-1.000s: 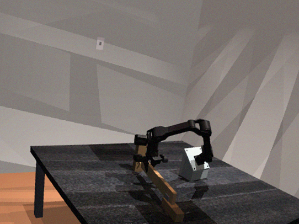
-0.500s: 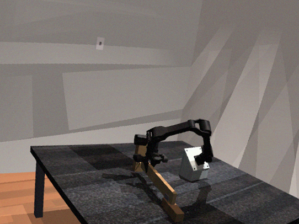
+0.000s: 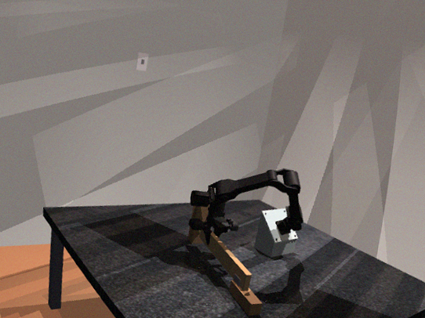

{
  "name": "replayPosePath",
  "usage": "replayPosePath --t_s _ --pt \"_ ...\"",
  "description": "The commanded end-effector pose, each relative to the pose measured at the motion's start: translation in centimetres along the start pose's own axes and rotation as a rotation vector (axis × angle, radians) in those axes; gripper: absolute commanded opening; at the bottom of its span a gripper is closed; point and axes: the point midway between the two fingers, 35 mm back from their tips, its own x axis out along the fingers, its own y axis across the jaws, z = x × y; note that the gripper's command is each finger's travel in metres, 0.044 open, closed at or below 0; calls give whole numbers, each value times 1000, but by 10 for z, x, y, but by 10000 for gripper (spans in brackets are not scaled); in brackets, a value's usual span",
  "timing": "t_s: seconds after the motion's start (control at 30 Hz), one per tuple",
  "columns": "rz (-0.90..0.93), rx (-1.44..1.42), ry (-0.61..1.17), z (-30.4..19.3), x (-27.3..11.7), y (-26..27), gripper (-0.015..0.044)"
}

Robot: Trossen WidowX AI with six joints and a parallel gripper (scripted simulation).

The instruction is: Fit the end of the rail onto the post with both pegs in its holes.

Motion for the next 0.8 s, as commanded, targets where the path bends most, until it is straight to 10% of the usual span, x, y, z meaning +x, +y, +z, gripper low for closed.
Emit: replayPosePath --t_s 0.0,0.77 --pt "-5 -1 1 -2 -1 -1 0" --pt "-5 -1 1 -9 -1 1 0"
